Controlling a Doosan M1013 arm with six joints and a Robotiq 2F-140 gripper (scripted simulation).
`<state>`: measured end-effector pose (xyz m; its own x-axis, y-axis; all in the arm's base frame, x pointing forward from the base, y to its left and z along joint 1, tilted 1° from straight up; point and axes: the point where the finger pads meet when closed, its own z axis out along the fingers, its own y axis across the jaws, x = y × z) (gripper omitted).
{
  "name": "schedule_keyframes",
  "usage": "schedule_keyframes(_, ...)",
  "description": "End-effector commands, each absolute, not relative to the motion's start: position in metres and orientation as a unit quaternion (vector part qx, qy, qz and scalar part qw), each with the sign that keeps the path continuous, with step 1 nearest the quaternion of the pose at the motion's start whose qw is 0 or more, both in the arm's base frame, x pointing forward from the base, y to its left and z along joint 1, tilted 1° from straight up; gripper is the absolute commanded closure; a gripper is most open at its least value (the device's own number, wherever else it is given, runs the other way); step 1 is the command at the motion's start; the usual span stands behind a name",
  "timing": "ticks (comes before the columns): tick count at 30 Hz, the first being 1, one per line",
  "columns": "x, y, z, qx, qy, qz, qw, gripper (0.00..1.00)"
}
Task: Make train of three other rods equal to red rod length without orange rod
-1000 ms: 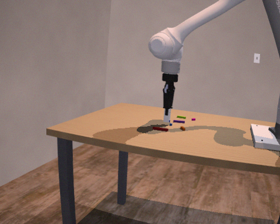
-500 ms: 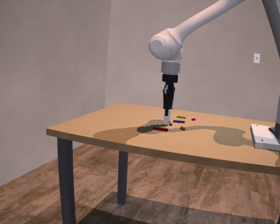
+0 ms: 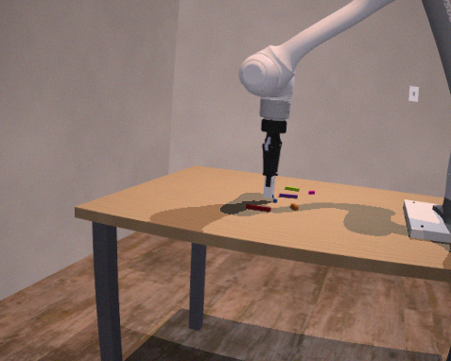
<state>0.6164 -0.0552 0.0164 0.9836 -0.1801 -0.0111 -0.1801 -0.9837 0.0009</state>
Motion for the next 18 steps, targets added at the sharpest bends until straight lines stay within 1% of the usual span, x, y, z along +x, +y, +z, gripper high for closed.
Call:
schedule_keyframes(1,0.6164,-0.0551,0.0165,-0.996,0.09,0.006,0.0,0.97)
schedule_keyframes(18,0.6163,-0.0551,0.014,-0.996,0.09,0.006,0.0,0.97)
